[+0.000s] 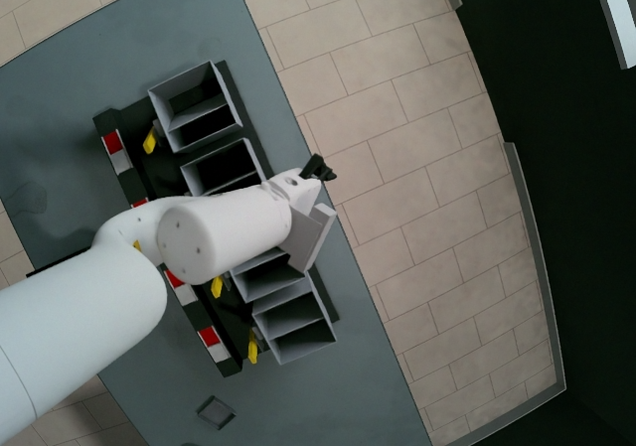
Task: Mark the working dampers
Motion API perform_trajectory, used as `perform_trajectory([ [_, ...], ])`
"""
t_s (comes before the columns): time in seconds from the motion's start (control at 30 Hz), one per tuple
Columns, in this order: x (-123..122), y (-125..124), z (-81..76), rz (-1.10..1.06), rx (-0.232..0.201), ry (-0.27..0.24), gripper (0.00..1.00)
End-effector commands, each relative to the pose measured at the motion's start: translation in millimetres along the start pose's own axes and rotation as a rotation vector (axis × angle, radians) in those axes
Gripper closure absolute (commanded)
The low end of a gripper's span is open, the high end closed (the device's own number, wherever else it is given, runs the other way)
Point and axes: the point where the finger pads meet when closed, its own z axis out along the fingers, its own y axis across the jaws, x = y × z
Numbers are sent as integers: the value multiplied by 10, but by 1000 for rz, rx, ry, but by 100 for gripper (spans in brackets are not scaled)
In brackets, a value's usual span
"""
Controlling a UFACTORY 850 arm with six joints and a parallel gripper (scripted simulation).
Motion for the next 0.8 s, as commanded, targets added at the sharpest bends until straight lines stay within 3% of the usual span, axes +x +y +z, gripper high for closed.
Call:
perform_trajectory([
  [0.0,9,-9,-6,0,2,1,0],
  [0.6,18,1,-3,7,-1,2,0],
  [0.77,266,298,70,186,-60,23,0],
])
